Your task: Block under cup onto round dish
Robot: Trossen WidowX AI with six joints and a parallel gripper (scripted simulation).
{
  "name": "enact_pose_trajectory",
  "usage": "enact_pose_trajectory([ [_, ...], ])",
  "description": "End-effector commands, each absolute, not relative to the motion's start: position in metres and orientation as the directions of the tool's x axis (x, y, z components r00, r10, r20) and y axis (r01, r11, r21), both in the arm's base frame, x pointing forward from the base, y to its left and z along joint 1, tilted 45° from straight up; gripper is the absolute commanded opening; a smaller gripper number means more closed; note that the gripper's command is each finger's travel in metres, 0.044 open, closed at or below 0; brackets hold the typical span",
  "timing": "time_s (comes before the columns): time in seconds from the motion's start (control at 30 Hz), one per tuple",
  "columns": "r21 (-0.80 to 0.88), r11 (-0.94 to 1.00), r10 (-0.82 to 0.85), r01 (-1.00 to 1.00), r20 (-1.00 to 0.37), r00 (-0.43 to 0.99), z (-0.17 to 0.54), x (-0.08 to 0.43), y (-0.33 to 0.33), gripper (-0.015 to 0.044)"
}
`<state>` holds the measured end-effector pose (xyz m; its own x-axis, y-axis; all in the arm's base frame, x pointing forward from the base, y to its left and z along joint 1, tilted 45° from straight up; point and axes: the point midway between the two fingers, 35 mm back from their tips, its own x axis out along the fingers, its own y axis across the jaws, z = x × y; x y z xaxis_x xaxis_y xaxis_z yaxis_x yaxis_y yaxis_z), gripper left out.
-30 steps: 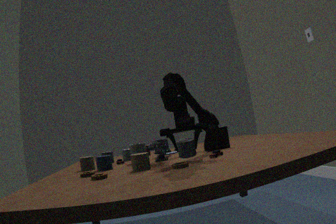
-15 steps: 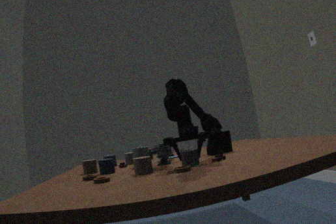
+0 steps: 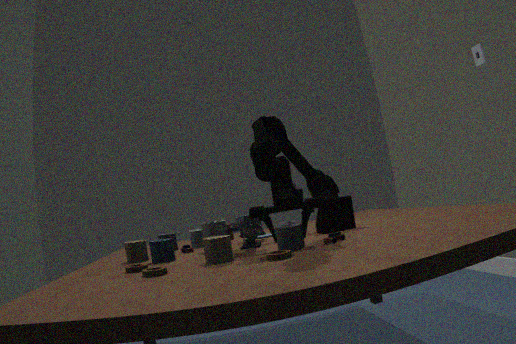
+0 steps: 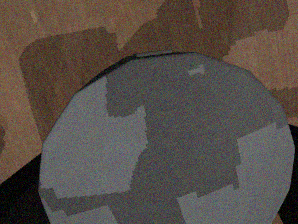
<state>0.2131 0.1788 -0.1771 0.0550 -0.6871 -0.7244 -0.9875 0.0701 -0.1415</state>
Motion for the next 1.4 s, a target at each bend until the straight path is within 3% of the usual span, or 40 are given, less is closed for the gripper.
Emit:
enact_pose_trajectory([
  [0.0,-0.143,0.071,-0.686,-0.987,-0.725,0.055,-0.177,0.213,0.179,0.0394],
  [0.07,-0.143,0.070,-0.687,-0.987,-0.725,0.056,-0.171,0.213,0.185,0.0440],
  [0.37,-0.142,0.065,-0.689,-0.988,-0.723,0.059,-0.138,0.210,0.216,0.0440],
  [0.6,-0.196,0.123,-0.687,-0.973,-0.724,0.059,-0.123,0.226,0.214,0.0260],
  [1.37,-0.483,0.435,-0.691,-0.760,-0.721,0.063,-0.021,0.309,0.176,0.0260],
])
